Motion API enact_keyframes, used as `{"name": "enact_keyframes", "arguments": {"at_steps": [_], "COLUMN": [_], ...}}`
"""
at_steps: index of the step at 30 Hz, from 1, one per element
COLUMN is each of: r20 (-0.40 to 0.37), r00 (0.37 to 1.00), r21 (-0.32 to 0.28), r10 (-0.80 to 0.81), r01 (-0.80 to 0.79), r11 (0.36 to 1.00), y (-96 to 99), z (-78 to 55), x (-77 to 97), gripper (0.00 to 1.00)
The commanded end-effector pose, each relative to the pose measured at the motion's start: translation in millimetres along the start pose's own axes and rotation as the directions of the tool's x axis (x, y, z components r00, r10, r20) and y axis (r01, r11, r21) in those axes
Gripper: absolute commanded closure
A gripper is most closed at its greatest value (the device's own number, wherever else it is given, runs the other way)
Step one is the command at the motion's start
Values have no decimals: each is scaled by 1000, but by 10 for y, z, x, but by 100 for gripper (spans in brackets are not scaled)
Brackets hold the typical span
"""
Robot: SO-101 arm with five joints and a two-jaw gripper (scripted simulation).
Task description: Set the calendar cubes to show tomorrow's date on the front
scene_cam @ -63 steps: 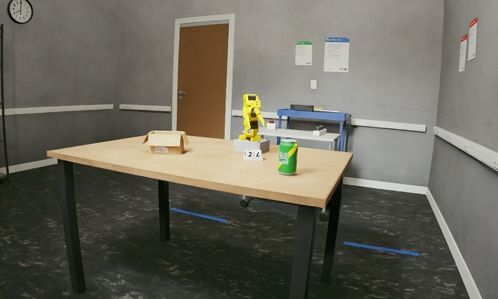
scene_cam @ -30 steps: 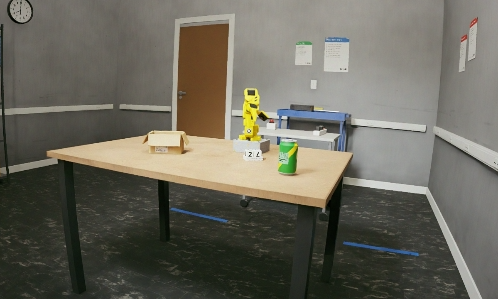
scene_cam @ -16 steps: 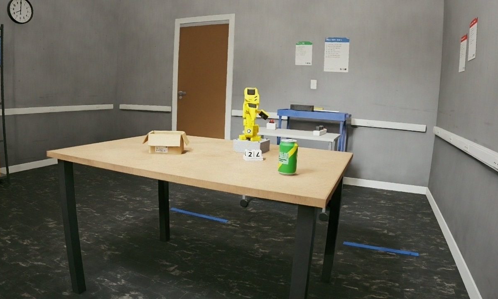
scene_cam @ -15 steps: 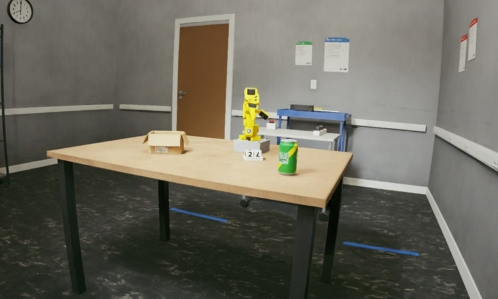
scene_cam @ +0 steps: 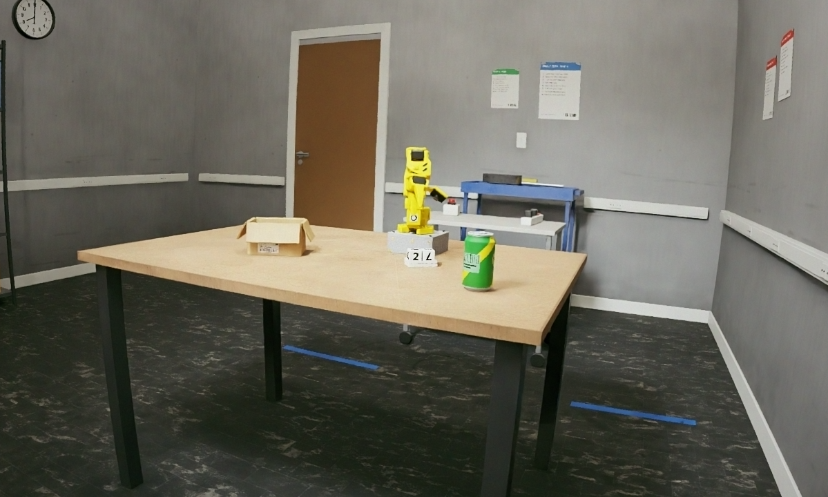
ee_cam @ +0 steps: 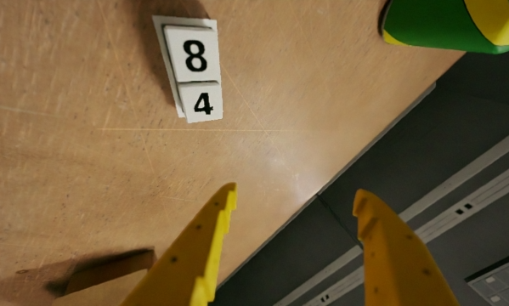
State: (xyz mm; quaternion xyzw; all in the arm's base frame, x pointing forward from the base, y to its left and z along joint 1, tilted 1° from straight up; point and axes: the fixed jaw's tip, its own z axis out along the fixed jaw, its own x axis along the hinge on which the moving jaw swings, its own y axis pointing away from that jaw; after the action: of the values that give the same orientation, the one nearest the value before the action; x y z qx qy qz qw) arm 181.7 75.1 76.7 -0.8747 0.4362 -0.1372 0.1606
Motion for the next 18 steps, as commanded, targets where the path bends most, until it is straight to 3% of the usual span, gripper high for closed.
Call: {"name": "enact_keyframes", "arguments": {"at_steps": [1,4,6,13,18], "r20": [18,38,38,80,92], "r00": [1000,999,999,996,995], "r21": [-88,-176,-176,-353,-403], "r10": [19,22,22,34,38], "r01": [-18,-15,-15,-3,2], "r11": [996,984,984,936,915], "y": [87,196,196,451,534], "z": [110,220,220,411,458], "x": [-2,-30,-30,-94,-115], "gripper": [65,65,65,65,65]}}
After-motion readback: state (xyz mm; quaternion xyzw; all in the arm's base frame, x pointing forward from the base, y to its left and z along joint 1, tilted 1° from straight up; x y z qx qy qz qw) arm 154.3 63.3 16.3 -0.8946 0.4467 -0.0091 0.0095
